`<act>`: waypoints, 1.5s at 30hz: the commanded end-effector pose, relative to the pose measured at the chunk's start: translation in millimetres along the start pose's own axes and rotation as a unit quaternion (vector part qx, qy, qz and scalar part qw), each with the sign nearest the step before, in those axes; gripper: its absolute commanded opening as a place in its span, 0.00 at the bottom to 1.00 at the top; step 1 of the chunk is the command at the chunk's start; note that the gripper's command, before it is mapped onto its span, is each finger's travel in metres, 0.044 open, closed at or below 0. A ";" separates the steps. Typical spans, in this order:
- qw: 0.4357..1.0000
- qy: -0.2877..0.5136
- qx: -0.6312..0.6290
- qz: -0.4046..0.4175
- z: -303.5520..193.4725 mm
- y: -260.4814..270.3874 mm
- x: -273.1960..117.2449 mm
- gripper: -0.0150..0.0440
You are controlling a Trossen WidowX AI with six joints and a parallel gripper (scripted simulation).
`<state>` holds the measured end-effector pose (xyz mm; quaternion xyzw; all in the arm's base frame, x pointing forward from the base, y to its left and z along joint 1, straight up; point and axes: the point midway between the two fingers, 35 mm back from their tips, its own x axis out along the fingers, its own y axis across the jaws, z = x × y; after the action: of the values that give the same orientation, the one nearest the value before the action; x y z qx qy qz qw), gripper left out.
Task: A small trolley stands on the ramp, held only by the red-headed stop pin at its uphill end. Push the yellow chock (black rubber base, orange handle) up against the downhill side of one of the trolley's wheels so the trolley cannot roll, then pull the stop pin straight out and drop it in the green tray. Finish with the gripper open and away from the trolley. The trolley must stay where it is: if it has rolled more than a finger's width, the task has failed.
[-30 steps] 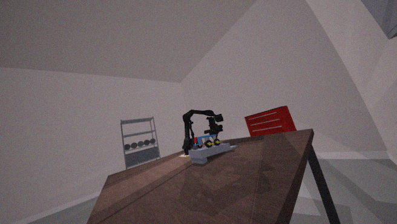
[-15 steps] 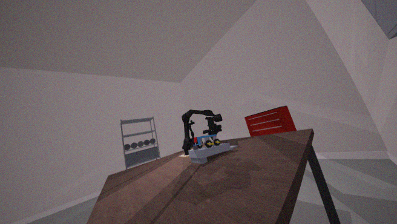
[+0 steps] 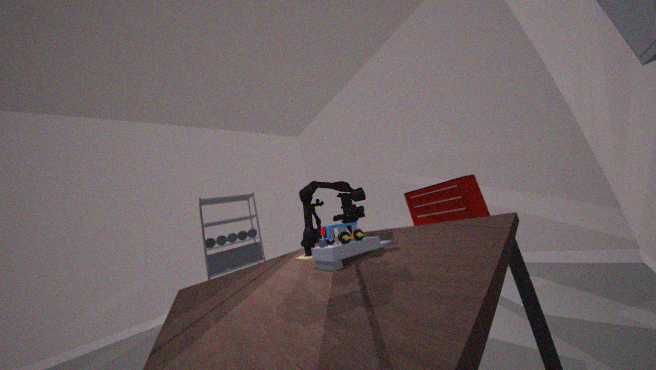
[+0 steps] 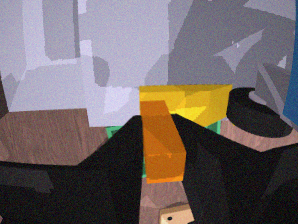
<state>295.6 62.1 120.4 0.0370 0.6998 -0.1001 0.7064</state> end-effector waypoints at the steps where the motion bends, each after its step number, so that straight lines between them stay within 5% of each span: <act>1: 1.000 -0.001 0.000 -0.003 0.1 -5.8 0.0 0.25; 10: 1.000 0.000 -0.001 0.000 -0.1 -0.5 0.0 0.25; 18: 1.000 0.000 -0.001 0.000 -0.1 -0.5 0.0 0.58; 40: 1.000 -0.001 0.000 -0.002 -0.3 -0.1 -59.2 0.58; 44: 1.000 0.001 0.000 0.000 -0.9 -0.2 -49.9 0.75; 45: 1.000 -0.001 -0.003 -0.001 -0.7 -0.4 -50.4 0.71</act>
<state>294.8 66.9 171.3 0.0365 0.7000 -0.0998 0.7062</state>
